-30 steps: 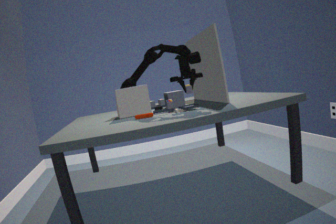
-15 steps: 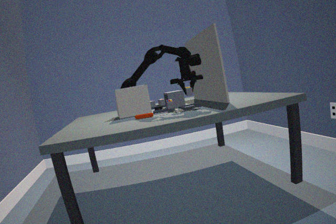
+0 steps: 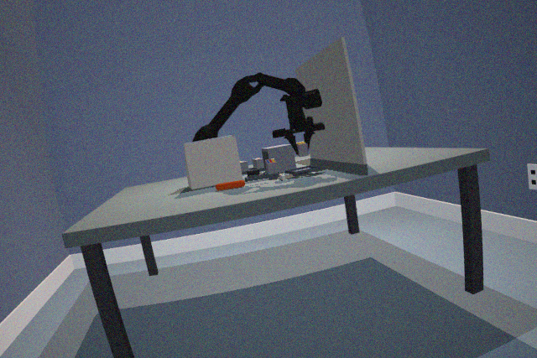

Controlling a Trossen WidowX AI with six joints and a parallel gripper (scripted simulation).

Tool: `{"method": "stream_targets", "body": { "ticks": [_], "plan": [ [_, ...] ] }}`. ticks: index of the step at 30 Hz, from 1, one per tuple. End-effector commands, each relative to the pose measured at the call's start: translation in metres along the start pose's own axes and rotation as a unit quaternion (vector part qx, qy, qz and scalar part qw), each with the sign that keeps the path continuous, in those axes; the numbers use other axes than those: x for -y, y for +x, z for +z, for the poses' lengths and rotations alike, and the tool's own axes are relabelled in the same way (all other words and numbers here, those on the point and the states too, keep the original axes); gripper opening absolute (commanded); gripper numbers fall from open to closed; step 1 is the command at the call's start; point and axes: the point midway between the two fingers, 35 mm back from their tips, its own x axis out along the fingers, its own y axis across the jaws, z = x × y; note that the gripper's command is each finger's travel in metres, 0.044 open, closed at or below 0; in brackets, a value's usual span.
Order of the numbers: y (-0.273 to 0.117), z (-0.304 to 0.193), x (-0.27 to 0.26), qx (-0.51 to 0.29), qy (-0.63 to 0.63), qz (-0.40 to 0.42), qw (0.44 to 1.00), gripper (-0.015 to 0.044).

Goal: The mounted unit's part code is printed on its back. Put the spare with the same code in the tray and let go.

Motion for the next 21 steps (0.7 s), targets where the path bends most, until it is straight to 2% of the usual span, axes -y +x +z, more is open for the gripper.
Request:
{"method": "stream_targets", "body": {
  "ticks": [1,21],
  "plan": [
    [0.005,-0.001,0.001,-0.003,0.003,0.0,1.0,0.0],
    [0.02,-0.002,0.003,-0.004,0.003,0.0,1.0,0.0]
  ]
}}
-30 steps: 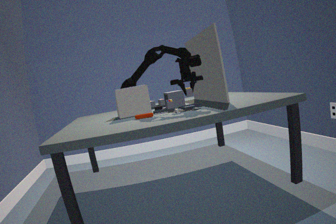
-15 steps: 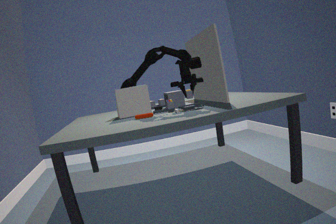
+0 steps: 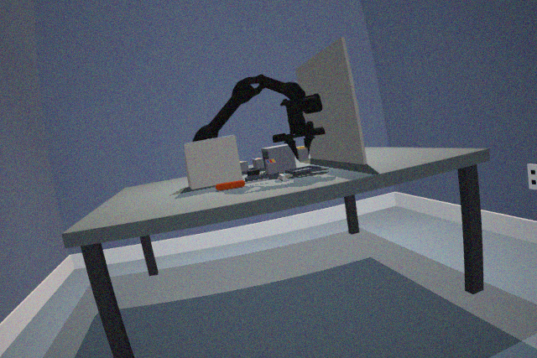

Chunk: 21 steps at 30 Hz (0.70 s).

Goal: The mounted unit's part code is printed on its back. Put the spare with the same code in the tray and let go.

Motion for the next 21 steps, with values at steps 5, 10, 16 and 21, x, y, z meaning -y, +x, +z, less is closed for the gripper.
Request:
{"method": "stream_targets", "body": {
  "ticks": [5,10,16,21],
  "plan": [
    [0.008,-0.001,0.002,-0.003,0.003,0.0,1.0,0.0],
    [0.012,-0.002,0.003,-0.003,0.003,0.0,1.0,0.0],
    [0.016,-0.002,0.004,-0.003,0.003,0.0,1.0,0.0],
    [0.02,-0.003,0.004,-0.004,0.003,0.0,1.0,0.0]
  ]
}}
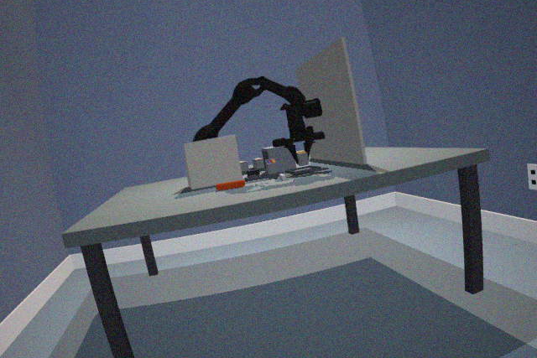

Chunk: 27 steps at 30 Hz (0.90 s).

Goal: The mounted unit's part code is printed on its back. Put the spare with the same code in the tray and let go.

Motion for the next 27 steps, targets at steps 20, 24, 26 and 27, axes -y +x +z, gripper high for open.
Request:
{"method": "stream_targets", "body": {
  "ticks": [20,24,26,27],
  "plan": [
    [0.0069,-0.001,0.0014,0.0,0.0,0.0,1.0,0.0289],
    [0.0069,-0.001,0.0014,0.0,0.0,0.0,1.0,0.0394],
    [0.0069,-0.001,0.0014,0.0,0.0,0.0,1.0,0.044],
    [0.0041,-0.0007,0.0011,0.0,0.0,0.0,1.0,0.044]
  ]
}}
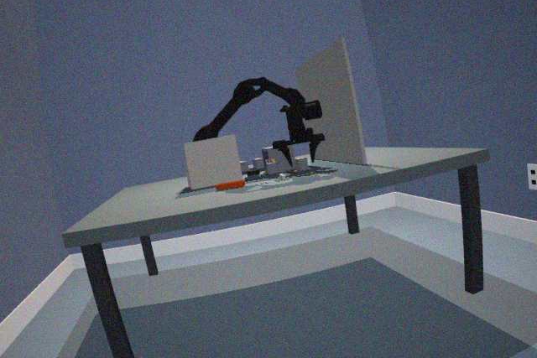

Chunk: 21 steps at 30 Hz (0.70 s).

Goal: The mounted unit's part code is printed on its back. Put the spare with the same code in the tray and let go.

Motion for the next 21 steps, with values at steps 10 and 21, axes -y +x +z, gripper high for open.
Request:
{"method": "stream_targets", "body": {
  "ticks": [10,21],
  "plan": [
    [-0.107,0.0,0.002,0.0,0.003,-0.001,1.0,0.044],
    [-0.108,0.004,0.0,0.005,0.006,0.012,1.0,0.044]
  ]
}}
